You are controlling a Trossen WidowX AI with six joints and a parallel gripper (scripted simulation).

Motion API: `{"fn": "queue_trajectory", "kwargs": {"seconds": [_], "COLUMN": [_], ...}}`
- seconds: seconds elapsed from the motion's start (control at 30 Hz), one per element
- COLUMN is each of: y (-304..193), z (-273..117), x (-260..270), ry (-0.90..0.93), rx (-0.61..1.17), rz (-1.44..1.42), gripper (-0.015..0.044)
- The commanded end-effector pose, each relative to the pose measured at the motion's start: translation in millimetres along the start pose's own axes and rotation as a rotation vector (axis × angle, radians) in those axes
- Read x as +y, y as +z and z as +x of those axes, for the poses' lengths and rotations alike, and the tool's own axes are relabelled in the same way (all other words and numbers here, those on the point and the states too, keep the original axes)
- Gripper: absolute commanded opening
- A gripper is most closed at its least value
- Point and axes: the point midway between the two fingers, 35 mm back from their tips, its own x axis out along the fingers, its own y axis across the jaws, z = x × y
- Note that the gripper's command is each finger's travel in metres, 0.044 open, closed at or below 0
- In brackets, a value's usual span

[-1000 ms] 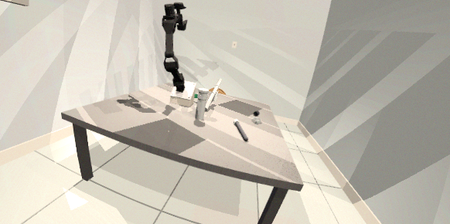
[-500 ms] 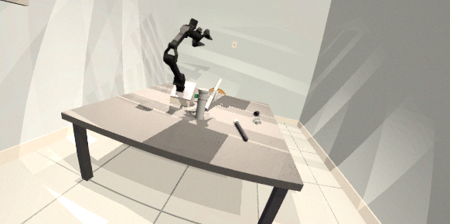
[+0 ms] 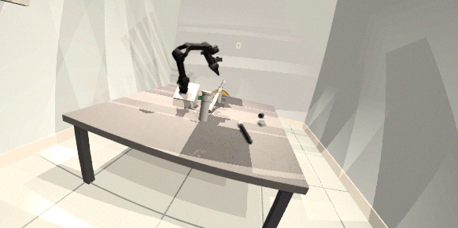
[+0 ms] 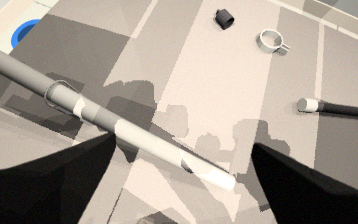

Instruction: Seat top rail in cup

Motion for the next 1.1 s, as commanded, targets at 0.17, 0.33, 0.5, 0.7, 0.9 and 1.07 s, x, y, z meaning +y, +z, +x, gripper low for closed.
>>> {"fn": "queue_trajectory", "kwargs": {"seconds": [0.17, 0.33, 0.5, 0.7, 0.9, 1.07], "y": [-33.6, -36.3, -47.5, -68.7, -95.7, -121.5], "z": [38.0, 36.0, 29.6, 19.7, 7.6, -4.1], "x": [-20.6, -32.8, -66.4, -105.4, -137.6, -157.9], "ry": [-0.145, -0.124, -0.061, 0.015, 0.070, 0.096], "rx": [0.135, 0.151, 0.181, 0.186, 0.164, 0.135], "rz": [0.207, 0.098, -0.220, -0.632, -1.046, -1.395], "gripper": [0.0440, 0.0440, 0.0440, 0.0440, 0.0440, 0.0440]}}
